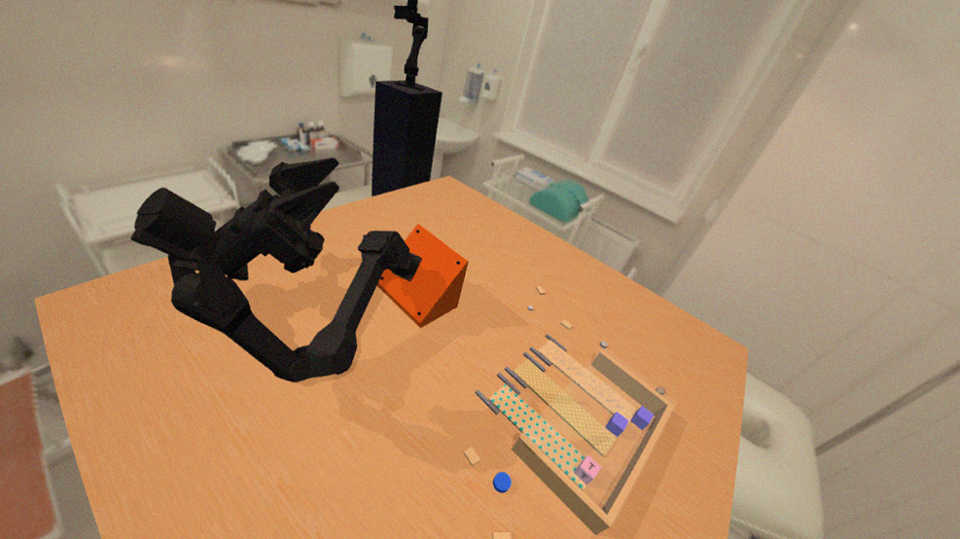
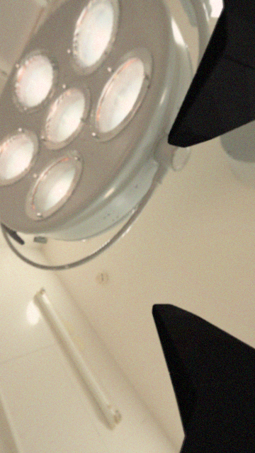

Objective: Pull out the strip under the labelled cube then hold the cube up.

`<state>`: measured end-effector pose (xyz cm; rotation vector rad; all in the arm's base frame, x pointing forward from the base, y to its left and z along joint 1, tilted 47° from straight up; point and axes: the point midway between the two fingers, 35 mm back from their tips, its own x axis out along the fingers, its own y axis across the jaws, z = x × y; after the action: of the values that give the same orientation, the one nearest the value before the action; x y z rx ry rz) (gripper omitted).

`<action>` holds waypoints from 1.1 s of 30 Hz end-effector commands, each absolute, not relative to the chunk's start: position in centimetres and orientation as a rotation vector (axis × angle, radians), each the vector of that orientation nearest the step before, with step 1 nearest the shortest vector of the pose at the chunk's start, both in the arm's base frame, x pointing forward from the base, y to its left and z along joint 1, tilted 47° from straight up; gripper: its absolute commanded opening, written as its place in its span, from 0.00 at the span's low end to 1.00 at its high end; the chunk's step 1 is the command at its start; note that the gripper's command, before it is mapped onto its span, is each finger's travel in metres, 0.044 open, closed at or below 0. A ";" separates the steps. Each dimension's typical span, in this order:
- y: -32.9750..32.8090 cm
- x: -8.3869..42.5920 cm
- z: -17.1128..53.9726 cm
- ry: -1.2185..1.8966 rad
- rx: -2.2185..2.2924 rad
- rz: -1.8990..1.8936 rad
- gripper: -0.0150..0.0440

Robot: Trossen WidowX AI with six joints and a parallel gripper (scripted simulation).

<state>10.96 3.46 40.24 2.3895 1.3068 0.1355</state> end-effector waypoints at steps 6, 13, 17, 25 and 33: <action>8.5 10.2 40.5 1.029 2.098 0.245 0.93; 15.7 13.4 37.5 0.627 1.545 0.217 0.93; 18.3 16.8 34.5 0.482 1.205 0.142 0.93; 19.5 22.8 28.6 0.376 0.703 -0.004 0.93; 17.1 28.7 21.5 0.387 0.183 -0.166 0.93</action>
<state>25.33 19.15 25.90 0.4899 0.3687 -0.0634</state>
